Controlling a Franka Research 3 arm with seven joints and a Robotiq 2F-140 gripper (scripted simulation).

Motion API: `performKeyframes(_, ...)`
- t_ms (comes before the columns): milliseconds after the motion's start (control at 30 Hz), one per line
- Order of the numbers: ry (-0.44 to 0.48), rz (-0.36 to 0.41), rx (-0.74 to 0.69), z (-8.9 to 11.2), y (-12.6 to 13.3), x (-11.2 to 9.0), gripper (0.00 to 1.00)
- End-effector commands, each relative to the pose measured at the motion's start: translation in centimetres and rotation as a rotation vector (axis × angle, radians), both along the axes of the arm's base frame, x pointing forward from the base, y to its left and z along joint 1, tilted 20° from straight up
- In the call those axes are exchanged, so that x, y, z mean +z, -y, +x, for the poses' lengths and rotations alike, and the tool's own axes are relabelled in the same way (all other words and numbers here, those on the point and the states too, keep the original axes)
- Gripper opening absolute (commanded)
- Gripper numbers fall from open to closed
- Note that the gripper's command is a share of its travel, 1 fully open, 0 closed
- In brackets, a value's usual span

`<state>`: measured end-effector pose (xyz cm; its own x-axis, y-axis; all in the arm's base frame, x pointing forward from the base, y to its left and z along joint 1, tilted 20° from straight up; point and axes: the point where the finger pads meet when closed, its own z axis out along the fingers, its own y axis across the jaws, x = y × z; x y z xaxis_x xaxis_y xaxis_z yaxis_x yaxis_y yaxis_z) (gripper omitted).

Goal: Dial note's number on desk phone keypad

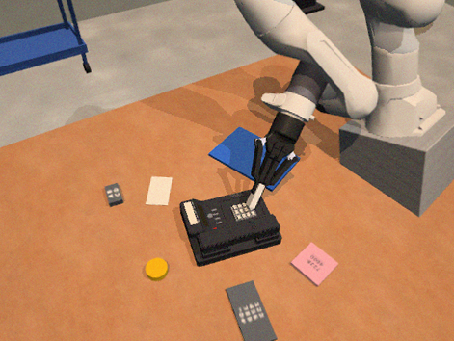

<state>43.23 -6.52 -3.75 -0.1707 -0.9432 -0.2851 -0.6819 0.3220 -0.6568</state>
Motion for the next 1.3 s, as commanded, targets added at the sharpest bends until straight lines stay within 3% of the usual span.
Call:
performKeyframes(0, -0.002, 0.001, 0.001, 0.01, -0.15, 0.0, 0.0)
performKeyframes(1267, -0.002, 0.001, 0.001, 0.05, 0.12, -0.77, 0.0)
